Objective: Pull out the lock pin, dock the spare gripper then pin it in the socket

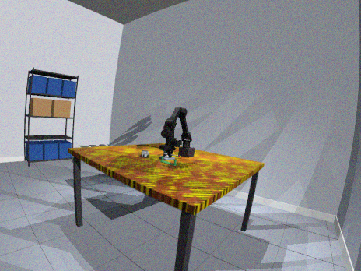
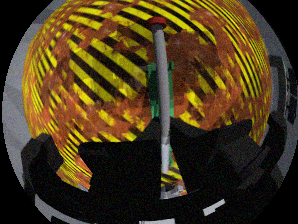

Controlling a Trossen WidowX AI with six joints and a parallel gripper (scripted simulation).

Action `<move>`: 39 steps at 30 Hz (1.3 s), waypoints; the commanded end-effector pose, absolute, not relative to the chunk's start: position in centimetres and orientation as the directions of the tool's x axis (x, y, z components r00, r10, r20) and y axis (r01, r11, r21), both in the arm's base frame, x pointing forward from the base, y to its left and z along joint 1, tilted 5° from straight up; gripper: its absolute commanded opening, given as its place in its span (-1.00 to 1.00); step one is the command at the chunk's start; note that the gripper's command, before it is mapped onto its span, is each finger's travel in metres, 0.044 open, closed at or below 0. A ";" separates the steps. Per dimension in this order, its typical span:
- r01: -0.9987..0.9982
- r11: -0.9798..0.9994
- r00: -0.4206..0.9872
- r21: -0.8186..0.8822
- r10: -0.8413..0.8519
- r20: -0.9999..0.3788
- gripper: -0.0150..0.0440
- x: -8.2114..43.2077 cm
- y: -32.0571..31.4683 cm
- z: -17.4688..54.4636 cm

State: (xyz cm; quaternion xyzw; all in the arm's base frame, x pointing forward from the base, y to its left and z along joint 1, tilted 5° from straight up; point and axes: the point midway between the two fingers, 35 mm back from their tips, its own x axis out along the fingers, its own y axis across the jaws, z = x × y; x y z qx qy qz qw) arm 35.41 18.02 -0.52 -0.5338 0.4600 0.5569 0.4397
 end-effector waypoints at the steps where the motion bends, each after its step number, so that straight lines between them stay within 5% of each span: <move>1: -0.981 -0.193 -0.036 0.035 -0.002 -0.999 -0.49 35.8 16.9 0.1; 39: -0.980 -0.193 -0.039 0.038 0.000 -0.999 -0.49 36.4 14.8 -3.2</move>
